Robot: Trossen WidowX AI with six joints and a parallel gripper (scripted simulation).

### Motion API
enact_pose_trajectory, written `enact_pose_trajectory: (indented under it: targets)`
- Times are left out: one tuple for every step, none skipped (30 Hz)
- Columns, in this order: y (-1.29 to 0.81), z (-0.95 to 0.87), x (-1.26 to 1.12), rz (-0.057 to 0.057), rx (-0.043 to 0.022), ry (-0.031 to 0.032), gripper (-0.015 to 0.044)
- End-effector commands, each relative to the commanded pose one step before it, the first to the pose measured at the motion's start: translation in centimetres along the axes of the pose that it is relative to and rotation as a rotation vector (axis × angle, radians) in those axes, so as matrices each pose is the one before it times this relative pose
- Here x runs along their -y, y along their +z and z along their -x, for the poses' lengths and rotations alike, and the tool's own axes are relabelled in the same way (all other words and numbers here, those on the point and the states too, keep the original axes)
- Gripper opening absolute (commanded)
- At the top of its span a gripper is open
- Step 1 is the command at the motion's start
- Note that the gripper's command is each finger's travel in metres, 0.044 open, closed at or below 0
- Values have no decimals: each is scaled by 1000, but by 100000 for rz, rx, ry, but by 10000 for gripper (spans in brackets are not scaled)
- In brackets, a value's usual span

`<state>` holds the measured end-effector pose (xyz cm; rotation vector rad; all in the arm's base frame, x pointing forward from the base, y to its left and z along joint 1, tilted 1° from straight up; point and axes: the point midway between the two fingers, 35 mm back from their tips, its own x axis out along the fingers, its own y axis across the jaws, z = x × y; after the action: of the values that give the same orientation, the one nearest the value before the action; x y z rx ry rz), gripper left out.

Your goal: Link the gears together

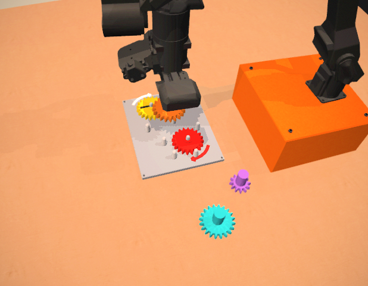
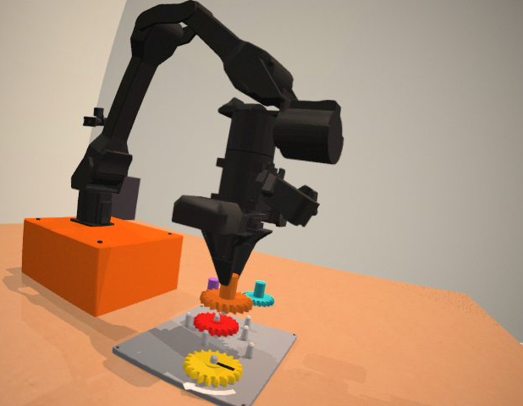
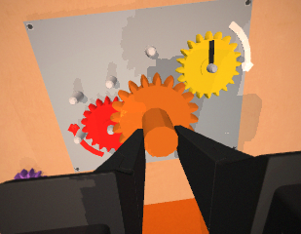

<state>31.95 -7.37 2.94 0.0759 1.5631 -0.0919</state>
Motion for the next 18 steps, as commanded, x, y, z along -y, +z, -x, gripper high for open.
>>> enact_pose_trajectory:
  targets:
    - [-619, -445, 645, 592, -397, -534, 0]
    - [-140, -107, 167, -3, -9, -20, 0]
    - [-142, -107, 166, -3, -10, -20, 0]
    - [-143, -107, 164, -3, -10, -20, 0]
    - [-145, -107, 162, -3, -10, -20, 0]
    - [-121, -88, 133, -3, -9, -16, 0]
    - [-73, -53, 79, -2, -5, -10, 0]
    - [-24, -18, 26, -1, -2, -3, 0]
    - [-2, 27, 2, 0, 0, 0, 0]
    - [-3, 40, 3, 0, 0, 0, 0]
    - [-5, 58, 4, 0, 0, 0, 0]
    - [-6, 64, 4, 0, 0, 0, 0]
    - [-2, 25, 2, 0, 0, 0, 0]
    - [0, 0, 0, 0, 0, 0, 0]
    - [0, 0, 0, 0, 0, 0, 0]
    - [0, 0, 0, 0, 0, 0, 0]
    - [0, 0, 0, 0, 0, 0, 0]
    - [0, 0, 0, 0, 0, 0, 0]
